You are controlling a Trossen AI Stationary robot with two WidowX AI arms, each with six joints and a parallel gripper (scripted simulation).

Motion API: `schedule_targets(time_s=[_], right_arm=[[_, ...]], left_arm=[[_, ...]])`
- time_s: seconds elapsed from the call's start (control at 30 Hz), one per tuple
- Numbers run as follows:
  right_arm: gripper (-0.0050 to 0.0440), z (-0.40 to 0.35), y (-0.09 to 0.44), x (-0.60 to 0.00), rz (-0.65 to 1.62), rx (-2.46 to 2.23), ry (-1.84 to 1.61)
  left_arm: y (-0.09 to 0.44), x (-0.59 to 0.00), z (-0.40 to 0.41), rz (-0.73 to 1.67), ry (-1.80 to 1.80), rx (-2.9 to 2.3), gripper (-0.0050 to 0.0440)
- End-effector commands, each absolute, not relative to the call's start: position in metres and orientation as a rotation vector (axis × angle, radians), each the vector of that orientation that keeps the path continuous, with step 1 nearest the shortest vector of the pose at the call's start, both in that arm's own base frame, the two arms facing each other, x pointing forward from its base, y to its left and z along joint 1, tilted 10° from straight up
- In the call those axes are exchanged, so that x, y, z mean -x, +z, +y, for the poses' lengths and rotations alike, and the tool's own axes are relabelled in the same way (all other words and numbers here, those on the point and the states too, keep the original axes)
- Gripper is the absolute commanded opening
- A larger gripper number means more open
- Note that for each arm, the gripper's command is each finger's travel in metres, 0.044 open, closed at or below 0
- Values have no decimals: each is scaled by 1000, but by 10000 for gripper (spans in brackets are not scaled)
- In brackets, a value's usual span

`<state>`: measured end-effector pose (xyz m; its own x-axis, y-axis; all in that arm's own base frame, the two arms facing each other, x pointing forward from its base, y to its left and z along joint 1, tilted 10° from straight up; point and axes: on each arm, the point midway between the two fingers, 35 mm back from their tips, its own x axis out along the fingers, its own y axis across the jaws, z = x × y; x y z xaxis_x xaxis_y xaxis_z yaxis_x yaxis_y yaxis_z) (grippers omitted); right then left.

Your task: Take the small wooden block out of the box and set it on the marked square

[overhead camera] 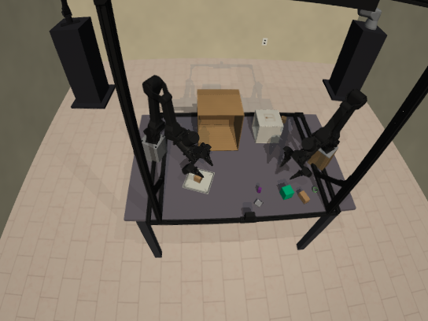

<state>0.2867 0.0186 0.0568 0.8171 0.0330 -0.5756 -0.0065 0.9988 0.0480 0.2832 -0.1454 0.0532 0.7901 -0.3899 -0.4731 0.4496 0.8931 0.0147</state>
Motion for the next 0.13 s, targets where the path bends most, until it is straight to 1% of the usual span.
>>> schedule_targets(time_s=[0.0, 0.1], right_arm=[[400, 18, 57, -287, 611, -46, 19], [400, 18, 57, -287, 611, -46, 19]], left_arm=[[70, -280, -144, 475, -449, -124, 400], [79, -276, -142, 469, -449, -124, 400]])
